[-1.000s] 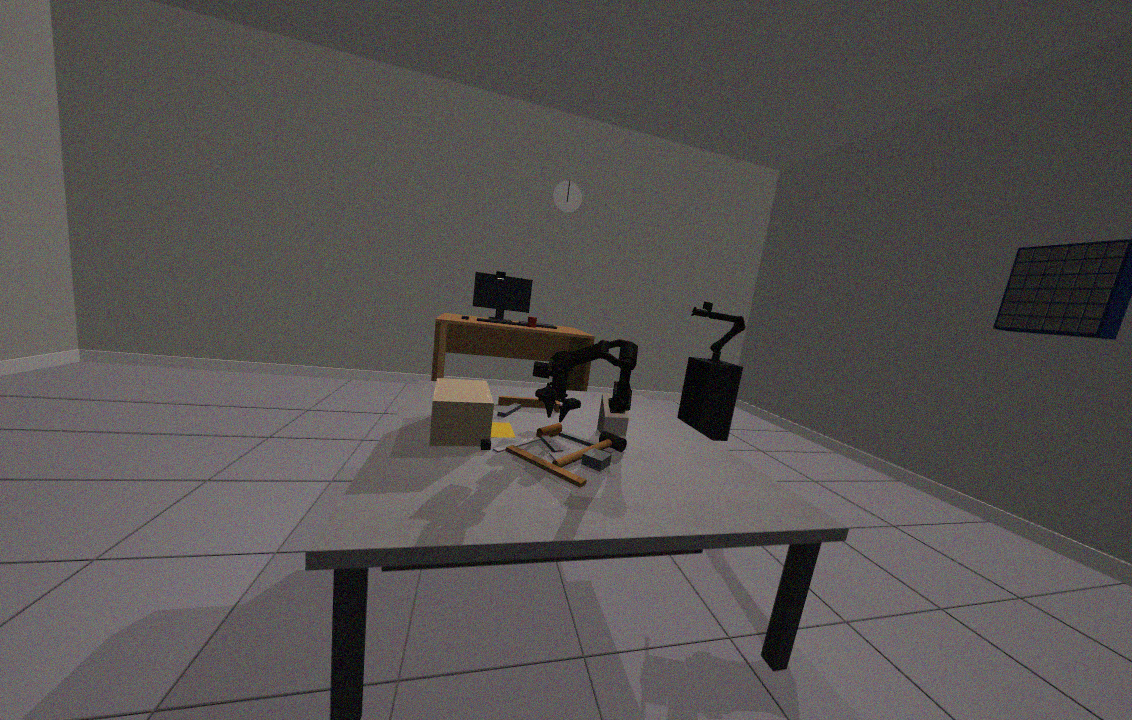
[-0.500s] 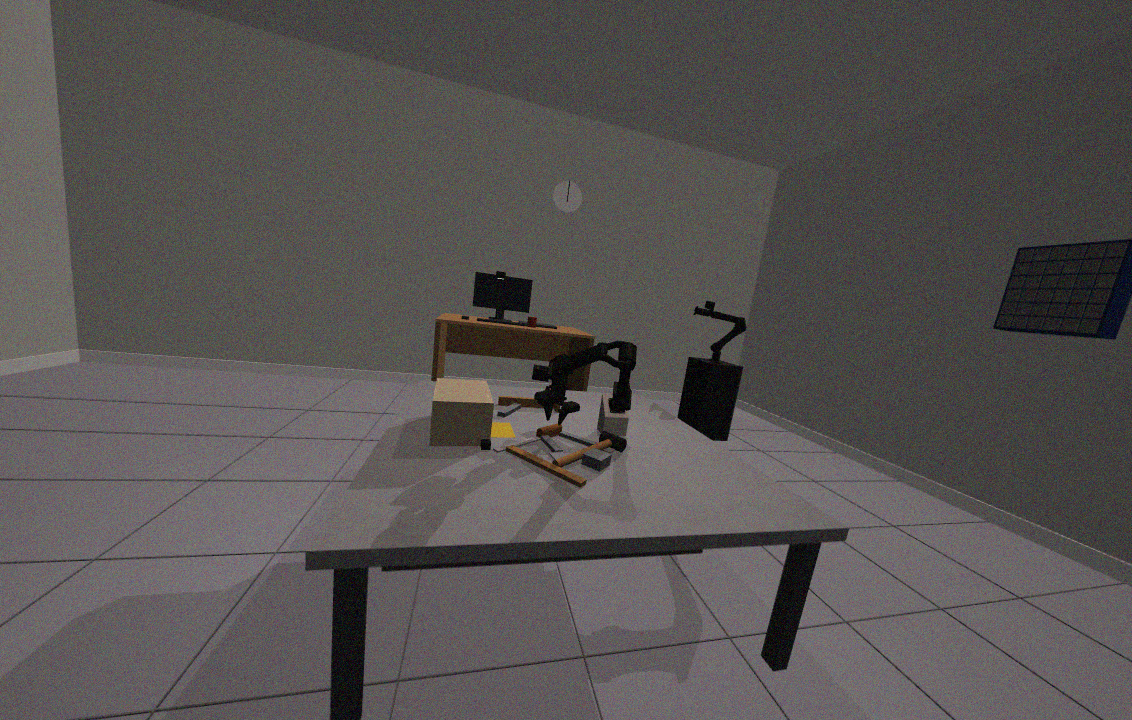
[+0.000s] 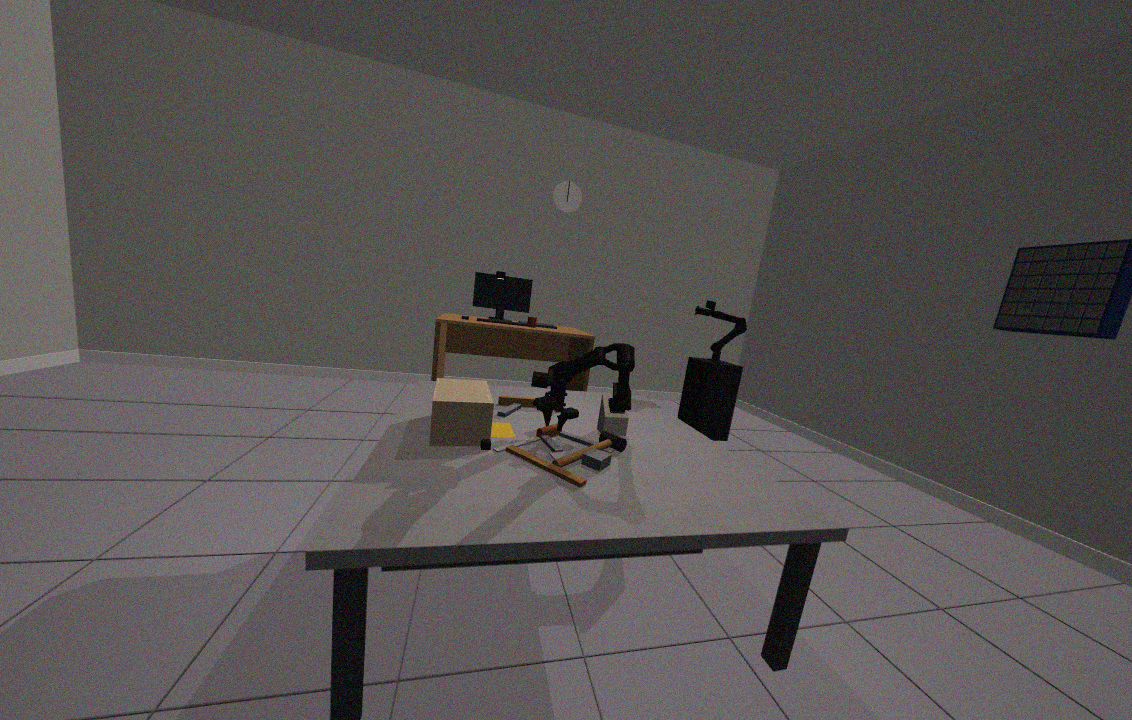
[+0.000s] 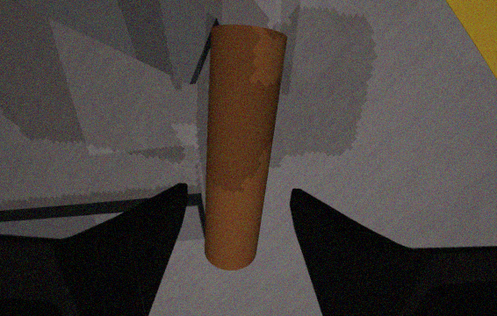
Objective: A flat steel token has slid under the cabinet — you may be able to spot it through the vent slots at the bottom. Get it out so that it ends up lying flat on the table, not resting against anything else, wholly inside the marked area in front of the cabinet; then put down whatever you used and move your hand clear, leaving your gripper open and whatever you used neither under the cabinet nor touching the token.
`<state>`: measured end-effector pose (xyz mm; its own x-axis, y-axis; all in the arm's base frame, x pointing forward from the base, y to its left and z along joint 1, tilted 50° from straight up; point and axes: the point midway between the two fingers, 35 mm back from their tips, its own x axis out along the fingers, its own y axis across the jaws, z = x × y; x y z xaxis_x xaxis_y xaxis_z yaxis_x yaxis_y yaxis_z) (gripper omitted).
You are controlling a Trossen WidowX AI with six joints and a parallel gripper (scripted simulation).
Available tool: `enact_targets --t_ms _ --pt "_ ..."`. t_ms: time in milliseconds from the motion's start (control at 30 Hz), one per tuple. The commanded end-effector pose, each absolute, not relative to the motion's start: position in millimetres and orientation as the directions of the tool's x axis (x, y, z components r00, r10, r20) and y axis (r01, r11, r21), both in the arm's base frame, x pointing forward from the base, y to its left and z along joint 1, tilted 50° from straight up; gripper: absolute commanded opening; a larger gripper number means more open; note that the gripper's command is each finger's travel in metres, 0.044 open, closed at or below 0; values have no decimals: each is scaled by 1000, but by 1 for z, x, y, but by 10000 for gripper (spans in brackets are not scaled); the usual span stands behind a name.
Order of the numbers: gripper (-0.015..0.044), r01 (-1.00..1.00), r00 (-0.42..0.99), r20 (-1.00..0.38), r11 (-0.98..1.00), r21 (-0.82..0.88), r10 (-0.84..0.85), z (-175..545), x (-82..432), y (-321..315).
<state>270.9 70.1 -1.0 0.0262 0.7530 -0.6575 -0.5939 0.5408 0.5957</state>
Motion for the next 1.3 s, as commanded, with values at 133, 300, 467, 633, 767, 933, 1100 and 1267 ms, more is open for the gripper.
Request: enact_targets --t_ms 133,300,467,633,767,933,1100,1267 --pt "270 -580 17 -651 537 612 759 -11 267 81" --pt "270 -580 17 -650 537 613 760 -13 266 83" --pt "191 -592 23 -655 538 600 756 -10 269 82" --pt "138 -592 23 -655 538 600 756 -10 269 82" --pt "112 -592 23 -655 538 600 756 -10 269 82" --pt "0 -592 23 -655 538 600 756 -10 269 82" --pt "0 -591 22 -654 537 601 756 -9 269 82" --pt "0 -591 21 -653 536 603 757 -5 267 84"
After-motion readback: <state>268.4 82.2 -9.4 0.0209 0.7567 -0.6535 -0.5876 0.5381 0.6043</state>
